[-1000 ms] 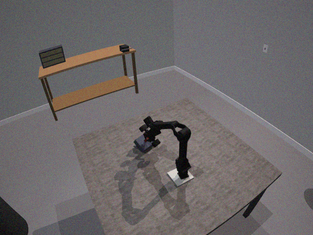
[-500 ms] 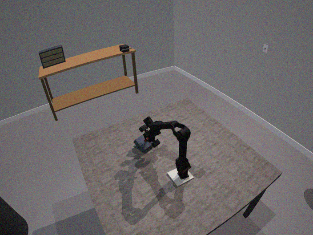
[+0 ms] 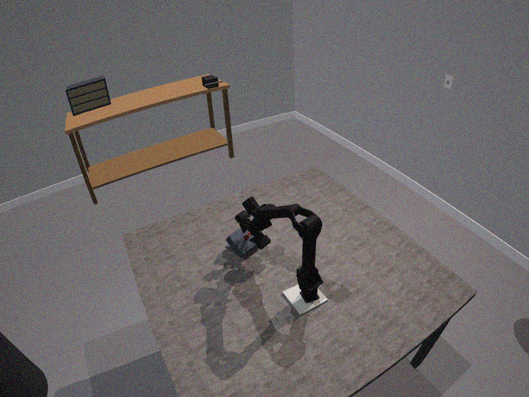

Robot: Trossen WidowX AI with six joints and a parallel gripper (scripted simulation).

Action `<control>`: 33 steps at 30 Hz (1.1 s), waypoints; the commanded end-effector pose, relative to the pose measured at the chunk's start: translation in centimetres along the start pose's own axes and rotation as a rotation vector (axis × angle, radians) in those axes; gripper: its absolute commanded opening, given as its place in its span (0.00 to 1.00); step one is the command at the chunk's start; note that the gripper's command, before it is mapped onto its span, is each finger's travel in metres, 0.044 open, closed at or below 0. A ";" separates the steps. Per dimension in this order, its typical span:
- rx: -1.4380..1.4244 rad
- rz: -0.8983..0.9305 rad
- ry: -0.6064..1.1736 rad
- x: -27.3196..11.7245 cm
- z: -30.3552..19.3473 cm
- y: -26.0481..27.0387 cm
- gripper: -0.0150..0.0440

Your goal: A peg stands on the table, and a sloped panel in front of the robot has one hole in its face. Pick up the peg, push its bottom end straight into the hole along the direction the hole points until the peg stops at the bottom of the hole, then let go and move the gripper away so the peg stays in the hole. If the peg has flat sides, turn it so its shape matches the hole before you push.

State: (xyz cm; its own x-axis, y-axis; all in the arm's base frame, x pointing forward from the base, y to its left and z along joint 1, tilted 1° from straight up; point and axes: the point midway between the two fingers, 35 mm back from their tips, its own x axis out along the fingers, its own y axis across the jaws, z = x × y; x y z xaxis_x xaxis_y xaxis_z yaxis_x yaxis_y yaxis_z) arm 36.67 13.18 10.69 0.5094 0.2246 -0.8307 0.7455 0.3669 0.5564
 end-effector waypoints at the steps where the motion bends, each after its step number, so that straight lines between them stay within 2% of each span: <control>1: 0.000 0.000 0.000 0.0 0.0 0.0 0.79; 6: 0.000 0.000 0.000 -0.4 0.0 0.1 1.00; 33: 0.006 -0.002 0.000 -5.5 0.1 0.4 1.00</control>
State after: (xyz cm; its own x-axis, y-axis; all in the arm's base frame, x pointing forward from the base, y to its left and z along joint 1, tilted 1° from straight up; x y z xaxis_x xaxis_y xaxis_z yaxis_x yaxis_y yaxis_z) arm 34.45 12.05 14.90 0.5066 0.2186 -0.8340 0.7523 0.3604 0.5515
